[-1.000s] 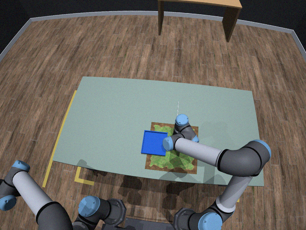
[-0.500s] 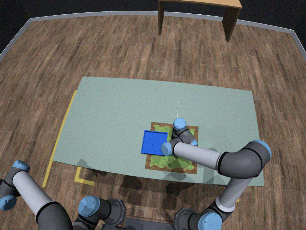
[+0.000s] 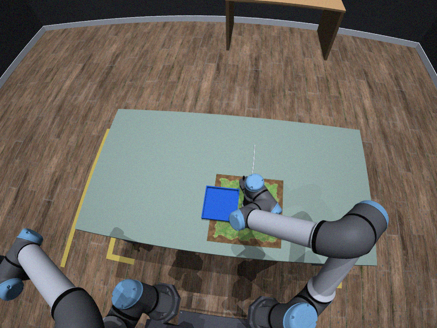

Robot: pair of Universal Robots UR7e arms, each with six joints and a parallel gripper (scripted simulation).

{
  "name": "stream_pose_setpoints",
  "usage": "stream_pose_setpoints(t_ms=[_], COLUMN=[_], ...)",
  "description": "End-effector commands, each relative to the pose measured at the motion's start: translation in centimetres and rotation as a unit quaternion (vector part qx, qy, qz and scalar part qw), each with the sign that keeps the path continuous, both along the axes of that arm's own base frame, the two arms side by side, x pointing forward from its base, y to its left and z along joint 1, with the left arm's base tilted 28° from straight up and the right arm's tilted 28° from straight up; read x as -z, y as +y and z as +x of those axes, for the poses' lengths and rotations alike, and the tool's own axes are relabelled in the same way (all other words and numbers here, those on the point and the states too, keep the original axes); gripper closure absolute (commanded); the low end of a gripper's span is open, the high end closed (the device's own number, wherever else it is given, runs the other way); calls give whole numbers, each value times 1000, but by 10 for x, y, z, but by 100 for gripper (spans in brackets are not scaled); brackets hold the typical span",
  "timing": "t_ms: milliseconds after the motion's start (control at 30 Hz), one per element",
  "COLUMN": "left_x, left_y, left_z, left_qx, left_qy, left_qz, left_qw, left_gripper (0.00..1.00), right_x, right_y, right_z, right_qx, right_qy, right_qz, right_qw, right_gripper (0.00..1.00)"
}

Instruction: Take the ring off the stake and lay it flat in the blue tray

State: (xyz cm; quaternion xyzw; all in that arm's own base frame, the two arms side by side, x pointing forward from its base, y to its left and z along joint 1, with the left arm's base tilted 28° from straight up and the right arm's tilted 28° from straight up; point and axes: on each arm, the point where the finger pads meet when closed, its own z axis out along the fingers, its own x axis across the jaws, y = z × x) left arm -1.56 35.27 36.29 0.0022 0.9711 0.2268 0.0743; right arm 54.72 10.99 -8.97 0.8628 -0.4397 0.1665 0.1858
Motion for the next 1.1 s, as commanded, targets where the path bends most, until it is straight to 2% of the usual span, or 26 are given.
stream_pose_setpoints(t_ms=[0, 167, 400, 433, 1067], left_x=[1, 1, 1, 1, 1], left_y=[-1, -1, -1, -1, -1], left_z=[-1, -1, -1, -1, -1], left_qx=[-2, -2, -2, -2, -2], left_qy=[0, 0, 0, 0, 0], left_qz=[-1, -1, -1, -1, -1], left_qw=[1000, 1000, 1000, 1000, 1000], left_gripper=[0, 0, 0, 0, 0], right_x=[2, 3, 3, 3, 3], right_y=[6, 6, 6, 6, 6], right_z=[-11, -13, -14, -14, -13], right_qx=[-124, -143, -146, -146, -146], right_qy=[59, 69, 71, 71, 70], right_qz=[-4, -7, -7, -7, -7], right_qw=[990, 987, 987, 987, 987], right_gripper=[100, 100, 100, 67, 67])
